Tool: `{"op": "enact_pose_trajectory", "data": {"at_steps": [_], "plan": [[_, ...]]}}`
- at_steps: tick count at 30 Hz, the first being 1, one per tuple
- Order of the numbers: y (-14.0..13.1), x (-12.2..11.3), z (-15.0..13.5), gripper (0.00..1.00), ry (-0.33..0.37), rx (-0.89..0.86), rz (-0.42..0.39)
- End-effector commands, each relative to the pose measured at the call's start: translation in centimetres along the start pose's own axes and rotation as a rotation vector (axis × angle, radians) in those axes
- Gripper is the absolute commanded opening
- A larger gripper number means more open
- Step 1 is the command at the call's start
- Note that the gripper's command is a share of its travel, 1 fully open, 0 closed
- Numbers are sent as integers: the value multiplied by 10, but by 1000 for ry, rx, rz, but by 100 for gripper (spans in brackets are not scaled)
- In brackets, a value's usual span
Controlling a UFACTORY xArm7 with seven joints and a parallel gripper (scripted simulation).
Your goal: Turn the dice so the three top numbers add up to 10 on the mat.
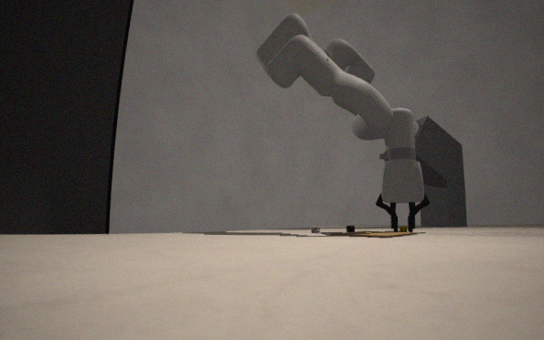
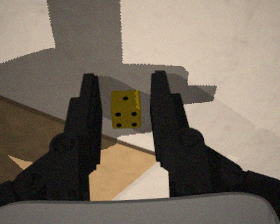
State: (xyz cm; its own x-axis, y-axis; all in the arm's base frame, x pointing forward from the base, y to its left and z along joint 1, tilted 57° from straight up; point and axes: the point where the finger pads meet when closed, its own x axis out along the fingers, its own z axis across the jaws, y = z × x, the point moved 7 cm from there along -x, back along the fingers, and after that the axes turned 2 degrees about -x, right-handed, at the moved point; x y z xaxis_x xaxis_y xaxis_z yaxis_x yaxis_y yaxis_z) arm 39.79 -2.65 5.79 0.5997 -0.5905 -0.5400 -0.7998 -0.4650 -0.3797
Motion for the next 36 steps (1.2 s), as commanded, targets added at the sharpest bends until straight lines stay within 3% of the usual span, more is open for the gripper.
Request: {"op": "enact_pose_trajectory", "data": {"at_steps": [1, 14, 15, 36], "plan": [[-1, -1, 1, 31, -2, -1, -2], [-1, -1, 1, 31, -2, -1, -2], [-1, -1, 1, 11, -2, -1, -2], [-1, -1, 1, 11, -2, -1, -2]]}}
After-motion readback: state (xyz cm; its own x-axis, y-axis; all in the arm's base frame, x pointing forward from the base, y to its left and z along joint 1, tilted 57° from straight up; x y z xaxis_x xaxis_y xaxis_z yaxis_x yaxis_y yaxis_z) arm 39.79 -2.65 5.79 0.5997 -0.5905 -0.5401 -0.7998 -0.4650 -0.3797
